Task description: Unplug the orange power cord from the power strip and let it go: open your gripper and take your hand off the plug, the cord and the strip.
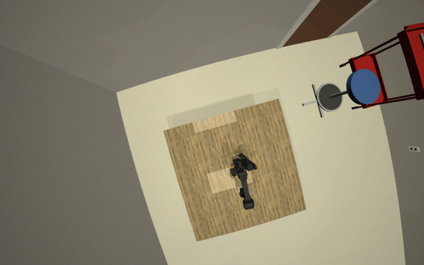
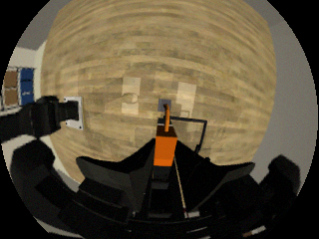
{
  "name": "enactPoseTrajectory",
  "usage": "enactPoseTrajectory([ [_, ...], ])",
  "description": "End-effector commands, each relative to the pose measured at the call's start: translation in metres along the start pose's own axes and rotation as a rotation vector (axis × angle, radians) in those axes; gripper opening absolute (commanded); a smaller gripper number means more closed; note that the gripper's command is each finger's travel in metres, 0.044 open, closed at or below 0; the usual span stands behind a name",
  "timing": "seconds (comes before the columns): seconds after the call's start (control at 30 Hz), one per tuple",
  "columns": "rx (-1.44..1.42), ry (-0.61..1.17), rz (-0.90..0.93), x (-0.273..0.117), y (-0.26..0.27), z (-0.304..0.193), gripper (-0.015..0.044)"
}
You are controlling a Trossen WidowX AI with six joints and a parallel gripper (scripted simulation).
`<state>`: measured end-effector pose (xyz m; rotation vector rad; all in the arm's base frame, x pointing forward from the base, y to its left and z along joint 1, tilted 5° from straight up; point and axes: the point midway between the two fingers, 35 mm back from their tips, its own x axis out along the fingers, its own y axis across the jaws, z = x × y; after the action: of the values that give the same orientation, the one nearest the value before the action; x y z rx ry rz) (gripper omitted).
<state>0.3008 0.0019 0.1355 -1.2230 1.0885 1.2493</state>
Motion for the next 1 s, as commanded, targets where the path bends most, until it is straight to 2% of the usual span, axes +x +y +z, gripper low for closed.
enactPoseTrajectory([
  [0.0,0.0,0.0,0.0,0.0,0.0,0.0,0.0048],
  [0.27,0.0,0.0,0.0,0.0,0.0,0.0,0.0],
  [0.97,-0.003,-0.004,0.0,0.0,-0.002,0.032,0.0],
])
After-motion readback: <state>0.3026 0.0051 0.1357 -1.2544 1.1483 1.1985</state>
